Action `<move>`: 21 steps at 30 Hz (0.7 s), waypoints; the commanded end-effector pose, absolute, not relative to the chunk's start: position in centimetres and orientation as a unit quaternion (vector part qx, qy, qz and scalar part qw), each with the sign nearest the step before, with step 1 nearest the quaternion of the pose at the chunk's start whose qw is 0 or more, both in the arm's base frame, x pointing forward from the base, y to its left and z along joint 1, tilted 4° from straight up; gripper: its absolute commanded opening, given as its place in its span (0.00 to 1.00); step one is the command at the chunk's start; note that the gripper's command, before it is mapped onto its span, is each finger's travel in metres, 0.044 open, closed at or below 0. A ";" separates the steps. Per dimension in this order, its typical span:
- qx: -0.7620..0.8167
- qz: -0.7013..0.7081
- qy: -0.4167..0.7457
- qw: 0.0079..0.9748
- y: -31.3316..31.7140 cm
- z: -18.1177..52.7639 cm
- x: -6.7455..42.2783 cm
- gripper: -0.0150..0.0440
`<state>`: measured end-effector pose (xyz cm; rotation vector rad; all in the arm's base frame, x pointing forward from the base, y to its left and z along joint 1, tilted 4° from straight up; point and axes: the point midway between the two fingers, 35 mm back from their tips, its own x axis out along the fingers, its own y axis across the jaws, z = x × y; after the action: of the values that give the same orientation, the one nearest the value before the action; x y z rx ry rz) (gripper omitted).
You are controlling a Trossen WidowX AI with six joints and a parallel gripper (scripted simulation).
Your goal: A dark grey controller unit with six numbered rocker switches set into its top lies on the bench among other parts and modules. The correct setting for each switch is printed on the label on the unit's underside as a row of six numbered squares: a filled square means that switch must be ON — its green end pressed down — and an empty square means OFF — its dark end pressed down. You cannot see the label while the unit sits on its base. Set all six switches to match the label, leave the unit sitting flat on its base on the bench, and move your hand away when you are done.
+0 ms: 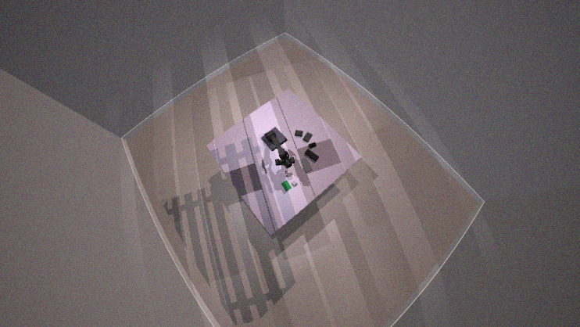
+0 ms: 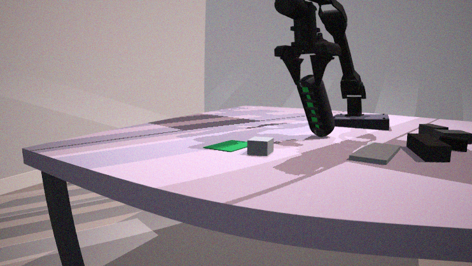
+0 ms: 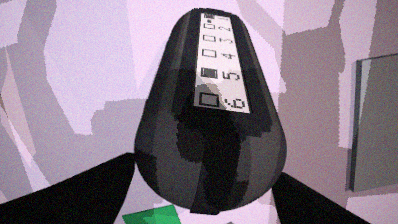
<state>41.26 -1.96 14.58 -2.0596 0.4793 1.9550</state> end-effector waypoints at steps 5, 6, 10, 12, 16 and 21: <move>-0.706 0.677 0.167 0.127 -2.4 13.8 42.0 0.82; -0.706 0.677 0.167 0.127 -2.4 13.7 42.0 0.82; -0.706 0.677 0.167 0.127 -2.6 13.6 42.3 0.82; -0.706 0.677 0.167 0.127 -2.6 13.5 42.4 0.82; -0.706 0.676 0.167 0.127 -2.7 13.4 42.7 0.82; -0.706 0.676 0.167 0.127 -2.9 13.2 43.0 0.82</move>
<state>42.79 -2.69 14.01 -2.0677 0.4810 1.9454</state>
